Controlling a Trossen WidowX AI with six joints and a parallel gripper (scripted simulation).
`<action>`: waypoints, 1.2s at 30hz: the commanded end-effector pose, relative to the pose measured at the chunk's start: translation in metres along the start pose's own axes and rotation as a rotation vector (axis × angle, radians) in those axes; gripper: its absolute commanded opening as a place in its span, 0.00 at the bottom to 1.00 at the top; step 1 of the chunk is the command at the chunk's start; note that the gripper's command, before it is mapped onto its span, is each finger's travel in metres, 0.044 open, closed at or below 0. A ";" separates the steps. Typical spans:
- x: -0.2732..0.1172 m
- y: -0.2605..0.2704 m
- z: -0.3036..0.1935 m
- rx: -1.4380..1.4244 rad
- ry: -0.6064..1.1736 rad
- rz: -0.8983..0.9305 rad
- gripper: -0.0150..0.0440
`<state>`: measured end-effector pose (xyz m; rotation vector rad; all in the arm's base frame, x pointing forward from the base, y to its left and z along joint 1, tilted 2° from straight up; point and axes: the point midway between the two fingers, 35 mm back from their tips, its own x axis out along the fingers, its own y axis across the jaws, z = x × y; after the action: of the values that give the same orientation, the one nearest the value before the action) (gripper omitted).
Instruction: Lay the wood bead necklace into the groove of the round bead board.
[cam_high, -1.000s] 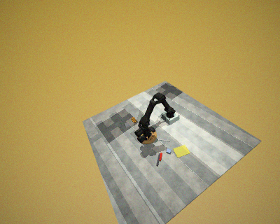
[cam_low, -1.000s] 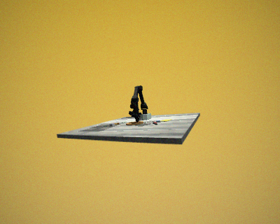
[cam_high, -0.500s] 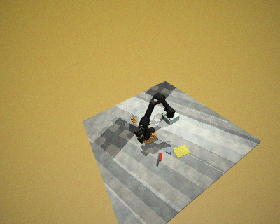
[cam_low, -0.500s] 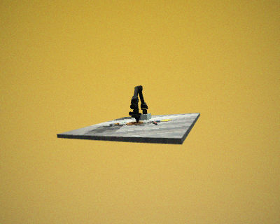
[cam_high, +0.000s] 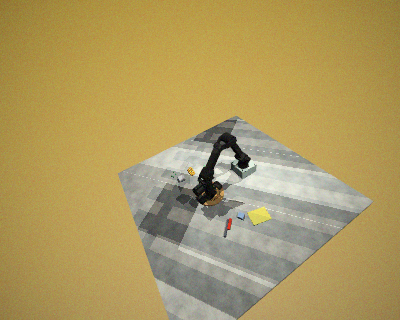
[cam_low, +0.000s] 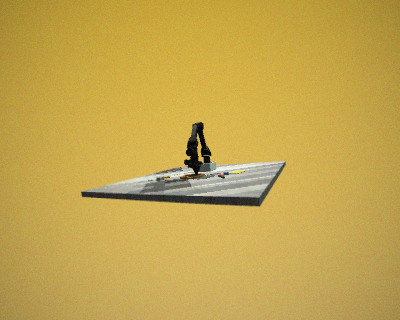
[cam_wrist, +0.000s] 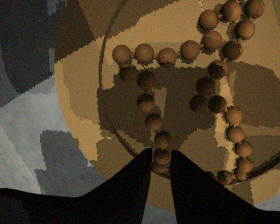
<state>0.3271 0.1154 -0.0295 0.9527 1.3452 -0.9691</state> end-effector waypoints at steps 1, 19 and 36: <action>0.000 0.000 0.000 0.000 0.000 0.000 0.25; 0.000 0.000 0.000 0.000 0.000 0.000 0.25; -0.006 0.010 -0.003 0.005 -0.002 -0.003 0.25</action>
<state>0.3287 0.1171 -0.0246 0.9493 1.3492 -0.9770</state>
